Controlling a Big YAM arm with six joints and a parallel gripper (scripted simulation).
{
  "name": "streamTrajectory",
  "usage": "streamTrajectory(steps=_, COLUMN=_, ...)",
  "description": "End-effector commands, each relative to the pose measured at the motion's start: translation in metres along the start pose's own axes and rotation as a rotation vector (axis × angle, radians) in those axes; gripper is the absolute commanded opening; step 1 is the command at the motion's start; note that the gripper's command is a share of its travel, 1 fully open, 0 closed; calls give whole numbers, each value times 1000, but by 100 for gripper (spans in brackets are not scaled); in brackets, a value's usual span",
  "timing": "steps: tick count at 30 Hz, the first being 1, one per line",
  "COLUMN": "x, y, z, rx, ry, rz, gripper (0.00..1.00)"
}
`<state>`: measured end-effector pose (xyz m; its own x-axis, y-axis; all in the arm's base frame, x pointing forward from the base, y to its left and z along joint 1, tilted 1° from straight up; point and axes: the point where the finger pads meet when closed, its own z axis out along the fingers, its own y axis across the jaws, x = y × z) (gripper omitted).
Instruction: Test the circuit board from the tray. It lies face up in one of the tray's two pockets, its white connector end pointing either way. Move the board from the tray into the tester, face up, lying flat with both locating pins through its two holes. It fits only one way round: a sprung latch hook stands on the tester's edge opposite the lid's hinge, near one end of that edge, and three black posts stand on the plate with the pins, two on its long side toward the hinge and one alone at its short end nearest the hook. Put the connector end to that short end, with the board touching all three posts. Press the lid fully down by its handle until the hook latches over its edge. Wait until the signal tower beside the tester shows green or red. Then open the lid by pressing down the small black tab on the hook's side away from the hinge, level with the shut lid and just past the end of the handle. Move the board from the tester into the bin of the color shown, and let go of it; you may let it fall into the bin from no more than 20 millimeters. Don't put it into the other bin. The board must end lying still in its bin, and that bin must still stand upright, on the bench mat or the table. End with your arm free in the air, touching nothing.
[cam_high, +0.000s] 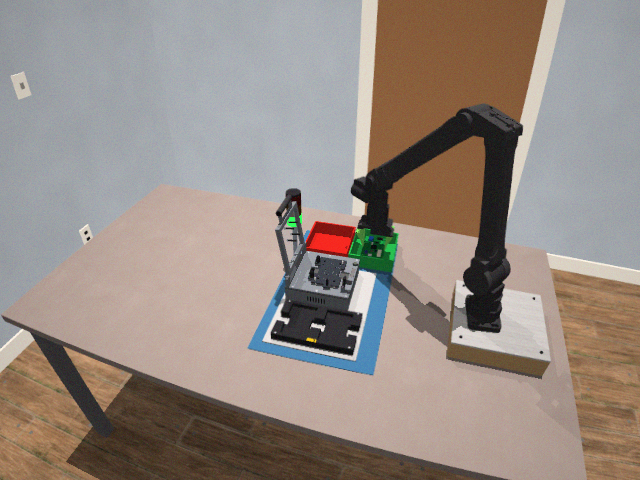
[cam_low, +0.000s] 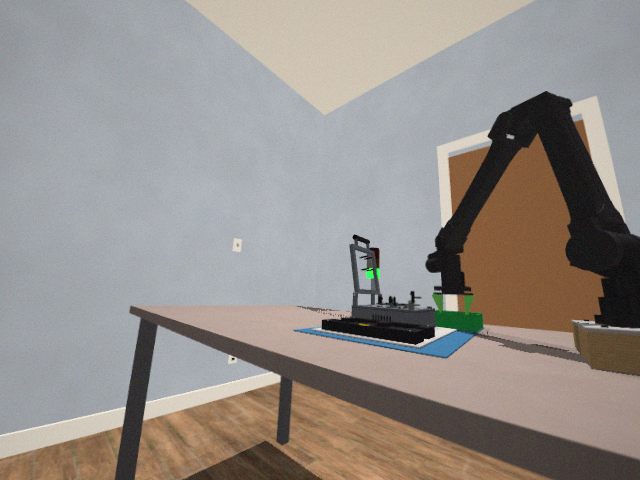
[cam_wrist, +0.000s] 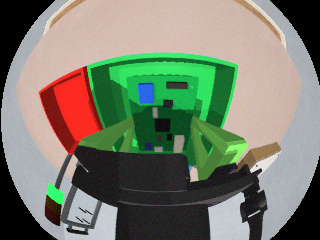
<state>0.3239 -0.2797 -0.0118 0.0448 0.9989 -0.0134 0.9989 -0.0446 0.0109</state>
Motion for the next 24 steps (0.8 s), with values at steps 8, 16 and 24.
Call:
streamTrajectory(steps=8, x=-2, y=11, z=2, rx=-35, ry=-26, rz=-13, gripper=72)
streamTrajectory(steps=16, x=2, y=6, z=16, rx=-11, ry=-7, rz=-13, gripper=72)
streamTrajectory(steps=24, x=2, y=6, z=15, rx=-12, ry=-8, rz=-13, gripper=72)
